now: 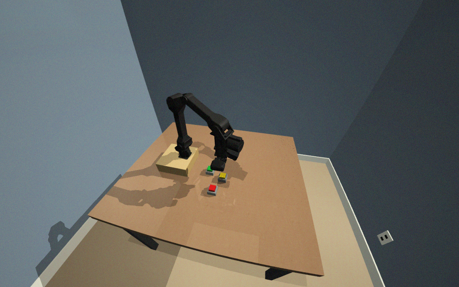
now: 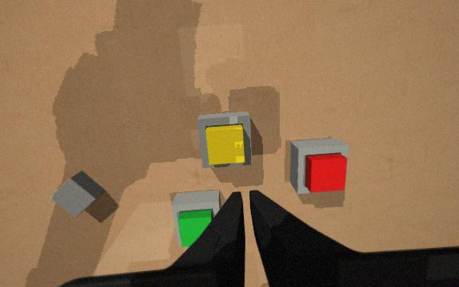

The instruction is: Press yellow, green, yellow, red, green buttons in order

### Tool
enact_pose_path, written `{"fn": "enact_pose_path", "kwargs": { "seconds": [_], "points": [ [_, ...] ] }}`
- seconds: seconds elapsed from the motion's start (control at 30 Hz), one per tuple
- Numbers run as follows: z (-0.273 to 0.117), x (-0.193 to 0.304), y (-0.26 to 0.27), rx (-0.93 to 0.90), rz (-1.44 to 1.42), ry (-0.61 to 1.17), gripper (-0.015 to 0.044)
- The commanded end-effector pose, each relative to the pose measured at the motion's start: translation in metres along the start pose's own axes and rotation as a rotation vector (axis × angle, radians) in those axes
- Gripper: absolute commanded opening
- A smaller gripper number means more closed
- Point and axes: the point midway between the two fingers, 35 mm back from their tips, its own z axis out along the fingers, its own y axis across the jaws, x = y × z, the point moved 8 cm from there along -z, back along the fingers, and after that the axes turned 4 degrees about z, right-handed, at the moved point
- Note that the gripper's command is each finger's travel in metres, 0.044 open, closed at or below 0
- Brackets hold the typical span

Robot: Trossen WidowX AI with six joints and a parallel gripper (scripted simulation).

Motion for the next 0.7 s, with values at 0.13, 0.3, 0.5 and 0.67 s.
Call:
{"fn": "enact_pose_path", "kwargs": {
  "seconds": [0.13, 0.3, 0.5, 0.67],
  "points": [
    [-0.001, 0.025, -0.079, 0.006, 0.007, 0.009, 0.0020],
    [0.001, 0.028, -0.086, 0.007, 0.007, 0.009, 0.0020],
    [0.061, 0.029, -0.086, 0.006, 0.007, 0.009, 0.0020],
    [0.062, 0.029, -0.086, 0.006, 0.007, 0.009, 0.0020]
  ]
}}
